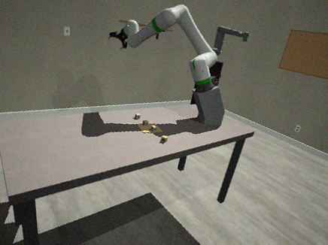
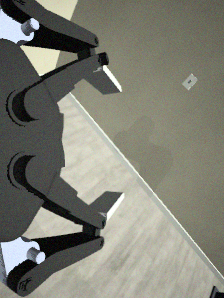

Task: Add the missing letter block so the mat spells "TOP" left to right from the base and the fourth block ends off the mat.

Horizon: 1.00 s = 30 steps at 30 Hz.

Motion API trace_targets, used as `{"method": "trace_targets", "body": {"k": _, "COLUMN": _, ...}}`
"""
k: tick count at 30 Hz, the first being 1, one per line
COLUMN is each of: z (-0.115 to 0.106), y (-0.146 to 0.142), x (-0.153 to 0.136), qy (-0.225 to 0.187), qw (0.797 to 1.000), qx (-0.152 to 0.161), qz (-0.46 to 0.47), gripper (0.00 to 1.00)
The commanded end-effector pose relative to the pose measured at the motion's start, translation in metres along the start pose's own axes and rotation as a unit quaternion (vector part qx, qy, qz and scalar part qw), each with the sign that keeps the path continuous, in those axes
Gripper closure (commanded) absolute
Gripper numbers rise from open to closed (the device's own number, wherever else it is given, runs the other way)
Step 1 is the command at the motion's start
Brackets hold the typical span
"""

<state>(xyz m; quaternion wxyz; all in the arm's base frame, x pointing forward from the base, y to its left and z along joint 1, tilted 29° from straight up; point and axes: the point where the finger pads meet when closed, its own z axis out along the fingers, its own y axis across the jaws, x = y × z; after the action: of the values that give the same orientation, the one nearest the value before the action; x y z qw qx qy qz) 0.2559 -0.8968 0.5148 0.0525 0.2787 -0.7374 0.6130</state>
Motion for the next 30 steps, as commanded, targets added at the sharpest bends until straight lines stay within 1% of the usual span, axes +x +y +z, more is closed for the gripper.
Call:
{"method": "trace_targets", "body": {"k": 1, "z": -0.003, "y": -0.004, "x": -0.020, "qy": -0.009, "qw": 1.000, "qx": -0.009, "qz": -0.016, "gripper": 0.00}}
{"method": "trace_targets", "body": {"k": 5, "z": -0.003, "y": -0.004, "x": -0.020, "qy": -0.009, "qw": 1.000, "qx": -0.009, "qz": -0.016, "gripper": 0.00}}
{"method": "trace_targets", "body": {"k": 6, "z": -0.007, "y": -0.008, "x": -0.043, "qy": -0.018, "qw": 0.999, "qx": -0.017, "qz": -0.033, "gripper": 0.00}}
{"method": "trace_targets", "body": {"k": 11, "z": -0.007, "y": -0.008, "x": -0.043, "qy": -0.018, "qw": 0.999, "qx": -0.017, "qz": -0.033, "gripper": 0.00}}
{"method": "trace_targets", "body": {"k": 12, "z": -0.012, "y": -0.011, "x": -0.067, "qy": -0.027, "qw": 0.998, "qx": -0.025, "qz": -0.051, "gripper": 0.00}}
{"method": "trace_targets", "body": {"k": 15, "z": -0.012, "y": -0.011, "x": -0.067, "qy": -0.027, "qw": 0.998, "qx": -0.025, "qz": -0.051, "gripper": 0.00}}
{"method": "trace_targets", "body": {"k": 16, "z": -0.019, "y": -0.013, "x": -0.093, "qy": -0.039, "qw": 0.996, "qx": -0.033, "qz": -0.071, "gripper": 0.00}}
{"method": "trace_targets", "body": {"k": 19, "z": -0.019, "y": -0.013, "x": -0.093, "qy": -0.039, "qw": 0.996, "qx": -0.033, "qz": -0.071, "gripper": 0.00}}
{"method": "trace_targets", "body": {"k": 20, "z": -0.027, "y": -0.015, "x": -0.121, "qy": -0.052, "qw": 0.993, "qx": -0.042, "qz": -0.092, "gripper": 0.00}}
{"method": "trace_targets", "body": {"k": 22, "z": -0.027, "y": -0.015, "x": -0.121, "qy": -0.052, "qw": 0.993, "qx": -0.042, "qz": -0.092, "gripper": 0.00}}
{"method": "trace_targets", "body": {"k": 23, "z": -0.036, "y": -0.016, "x": -0.150, "qy": -0.068, "qw": 0.990, "qx": -0.051, "qz": -0.115, "gripper": 0.00}}
{"method": "trace_targets", "body": {"k": 26, "z": -0.036, "y": -0.016, "x": -0.150, "qy": -0.068, "qw": 0.990, "qx": -0.051, "qz": -0.115, "gripper": 0.00}}
{"method": "trace_targets", "body": {"k": 27, "z": -0.047, "y": -0.016, "x": -0.181, "qy": -0.085, "qw": 0.985, "qx": -0.061, "qz": -0.140, "gripper": 0.00}}
{"method": "trace_targets", "body": {"k": 29, "z": -0.047, "y": -0.016, "x": -0.181, "qy": -0.085, "qw": 0.985, "qx": -0.061, "qz": -0.140, "gripper": 0.00}}
{"method": "trace_targets", "body": {"k": 30, "z": -0.061, "y": -0.015, "x": -0.213, "qy": -0.104, "qw": 0.978, "qx": -0.069, "qz": -0.166, "gripper": 0.00}}
